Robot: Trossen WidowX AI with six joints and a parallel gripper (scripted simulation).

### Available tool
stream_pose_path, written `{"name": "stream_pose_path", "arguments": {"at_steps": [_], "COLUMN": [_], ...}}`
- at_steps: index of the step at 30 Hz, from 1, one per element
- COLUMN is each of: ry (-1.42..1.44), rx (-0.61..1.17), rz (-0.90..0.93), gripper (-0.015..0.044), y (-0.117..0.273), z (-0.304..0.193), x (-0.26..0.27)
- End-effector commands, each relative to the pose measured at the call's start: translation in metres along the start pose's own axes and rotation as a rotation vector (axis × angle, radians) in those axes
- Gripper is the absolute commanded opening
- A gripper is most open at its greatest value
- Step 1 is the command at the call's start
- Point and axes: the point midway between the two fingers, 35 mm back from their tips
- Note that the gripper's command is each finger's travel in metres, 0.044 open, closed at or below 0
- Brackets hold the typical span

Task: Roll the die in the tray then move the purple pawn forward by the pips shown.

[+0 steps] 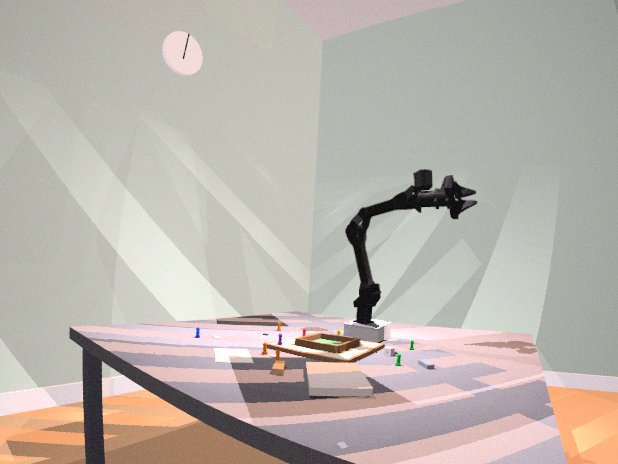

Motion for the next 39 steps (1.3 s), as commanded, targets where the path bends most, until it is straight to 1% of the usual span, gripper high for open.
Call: {"name": "stream_pose_path", "arguments": {"at_steps": [1, 6, 11, 16, 22, 28, 30, 36, 39], "ry": [-0.175, -0.428, -0.685, -0.945, -1.259, -1.556, -1.610, -1.616, -1.616], "rx": [0.202, 0.463, 0.722, 0.978, 1.284, 1.574, 1.631, 1.638, 1.638], "rz": [0.013, -0.021, -0.107, -0.245, -0.481, -0.780, -0.848, -0.857, -0.857], "gripper": [0.0275, 0.0275, 0.0275, 0.0275, 0.0275, 0.0275, 0.0275, 0.0275, 0.0275], "y": [-0.014, -0.011, 0.012, 0.052, 0.120, 0.193, 0.207, 0.208, 0.208], "z": [-0.068, -0.156, -0.238, -0.313, -0.387, -0.429, -0.433, -0.436, -0.448], "x": [0.007, 0.013, 0.021, 0.033, 0.053, 0.090, 0.099, 0.096, 0.104]}}
Point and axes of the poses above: the point midway between the two fingers, 35 mm back from their tips, its own y axis back along the fingers, its own x axis across the jaws, z = x × y, and after that the axes turned 12 degrees about y, right-handed
